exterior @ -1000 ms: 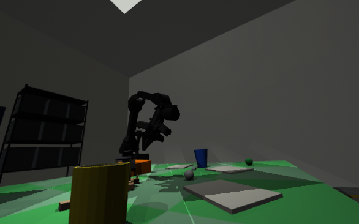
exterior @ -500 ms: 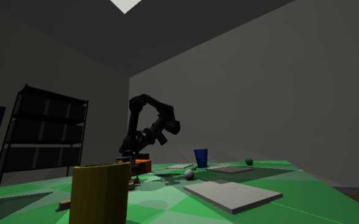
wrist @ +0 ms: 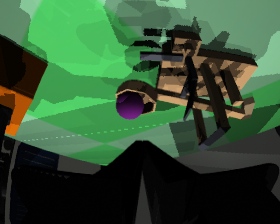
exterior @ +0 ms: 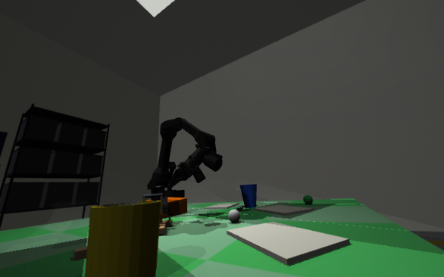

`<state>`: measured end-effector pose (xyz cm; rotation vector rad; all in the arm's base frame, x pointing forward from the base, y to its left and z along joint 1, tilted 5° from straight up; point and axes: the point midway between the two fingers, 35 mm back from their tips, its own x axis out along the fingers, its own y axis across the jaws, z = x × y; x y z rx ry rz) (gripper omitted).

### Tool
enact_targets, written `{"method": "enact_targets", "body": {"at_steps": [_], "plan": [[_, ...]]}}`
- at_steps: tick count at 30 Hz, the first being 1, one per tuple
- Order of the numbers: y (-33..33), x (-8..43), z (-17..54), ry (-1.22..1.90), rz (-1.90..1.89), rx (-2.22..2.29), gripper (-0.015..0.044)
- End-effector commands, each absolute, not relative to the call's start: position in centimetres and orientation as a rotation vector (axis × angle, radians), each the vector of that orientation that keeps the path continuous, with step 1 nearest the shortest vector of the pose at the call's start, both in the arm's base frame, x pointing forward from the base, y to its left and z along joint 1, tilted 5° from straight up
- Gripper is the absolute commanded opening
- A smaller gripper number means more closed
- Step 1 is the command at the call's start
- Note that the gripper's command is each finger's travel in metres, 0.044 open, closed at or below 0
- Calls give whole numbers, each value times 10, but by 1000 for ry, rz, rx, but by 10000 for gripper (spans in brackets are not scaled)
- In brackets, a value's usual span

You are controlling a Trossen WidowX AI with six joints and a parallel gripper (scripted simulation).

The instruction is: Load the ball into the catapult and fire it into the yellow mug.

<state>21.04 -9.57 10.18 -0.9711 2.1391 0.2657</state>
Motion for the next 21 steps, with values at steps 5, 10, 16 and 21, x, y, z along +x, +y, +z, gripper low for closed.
{"method": "enact_targets", "body": {"at_steps": [5,10,16,21], "plan": [[-97,211,88,2151,276,-979,0],[-98,212,80,2151,276,-979,0],[-99,213,70,2151,276,-979,0],[-99,214,62,2151,276,-979,0]]}}
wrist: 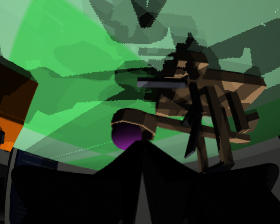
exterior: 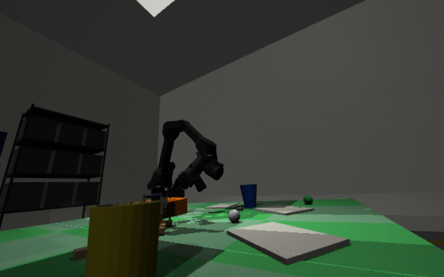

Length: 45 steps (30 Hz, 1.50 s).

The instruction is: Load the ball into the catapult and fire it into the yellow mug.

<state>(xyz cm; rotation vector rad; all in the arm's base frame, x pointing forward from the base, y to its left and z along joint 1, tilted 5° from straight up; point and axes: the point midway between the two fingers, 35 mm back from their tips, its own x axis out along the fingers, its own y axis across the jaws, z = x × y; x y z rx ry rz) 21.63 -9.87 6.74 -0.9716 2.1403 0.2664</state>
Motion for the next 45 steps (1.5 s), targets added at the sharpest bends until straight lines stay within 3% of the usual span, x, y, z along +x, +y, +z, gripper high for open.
{"method": "enact_targets", "body": {"at_steps": [1,38,45], "plan": [[-100,215,60,2151,276,-979,0],[-107,215,-13,2152,276,-980,0],[-92,233,20,2140,301,-1003,0]]}}
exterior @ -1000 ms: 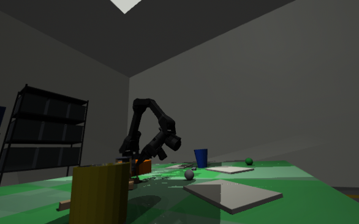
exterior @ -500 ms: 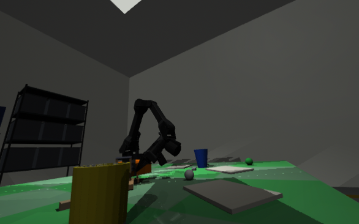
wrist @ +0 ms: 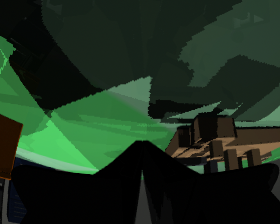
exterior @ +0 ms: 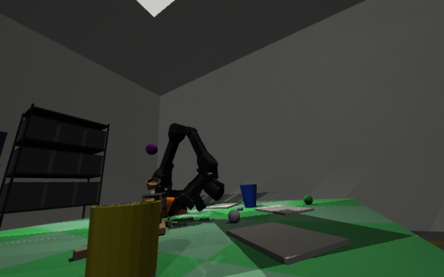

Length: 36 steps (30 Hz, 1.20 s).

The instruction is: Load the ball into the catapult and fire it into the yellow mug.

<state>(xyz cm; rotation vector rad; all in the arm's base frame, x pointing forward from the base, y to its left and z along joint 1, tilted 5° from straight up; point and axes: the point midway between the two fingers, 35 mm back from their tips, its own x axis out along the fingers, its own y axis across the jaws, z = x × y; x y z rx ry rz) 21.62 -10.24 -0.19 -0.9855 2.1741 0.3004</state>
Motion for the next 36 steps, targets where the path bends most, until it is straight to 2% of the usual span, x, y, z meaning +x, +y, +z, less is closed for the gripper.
{"method": "enact_targets", "body": {"at_steps": [1,5,8,25,36], "plan": [[-85,238,35,2136,311,-1012,0],[-58,250,96,2121,349,-1049,0],[-54,250,107,2119,355,-1055,0],[-96,295,101,1918,102,-701,440],[-131,316,118,1765,-73,-466,440]]}}
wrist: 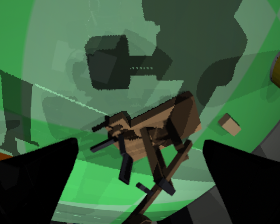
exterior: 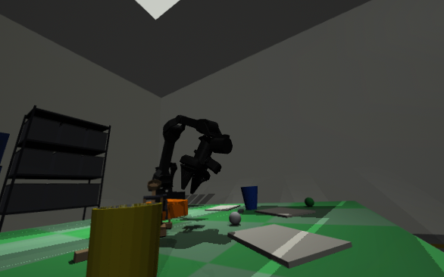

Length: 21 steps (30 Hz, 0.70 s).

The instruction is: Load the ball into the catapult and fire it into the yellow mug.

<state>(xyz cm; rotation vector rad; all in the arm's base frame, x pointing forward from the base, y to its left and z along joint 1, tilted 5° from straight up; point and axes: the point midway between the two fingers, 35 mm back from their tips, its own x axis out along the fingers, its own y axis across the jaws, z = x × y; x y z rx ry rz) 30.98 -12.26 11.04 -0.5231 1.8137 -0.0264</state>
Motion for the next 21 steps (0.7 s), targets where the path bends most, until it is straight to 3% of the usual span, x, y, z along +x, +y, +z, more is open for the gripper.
{"method": "enact_targets", "body": {"at_steps": [1,21], "plan": [[-135,317,120,1750,-89,-445,440],[-222,352,177,1346,-433,-26,440]]}}
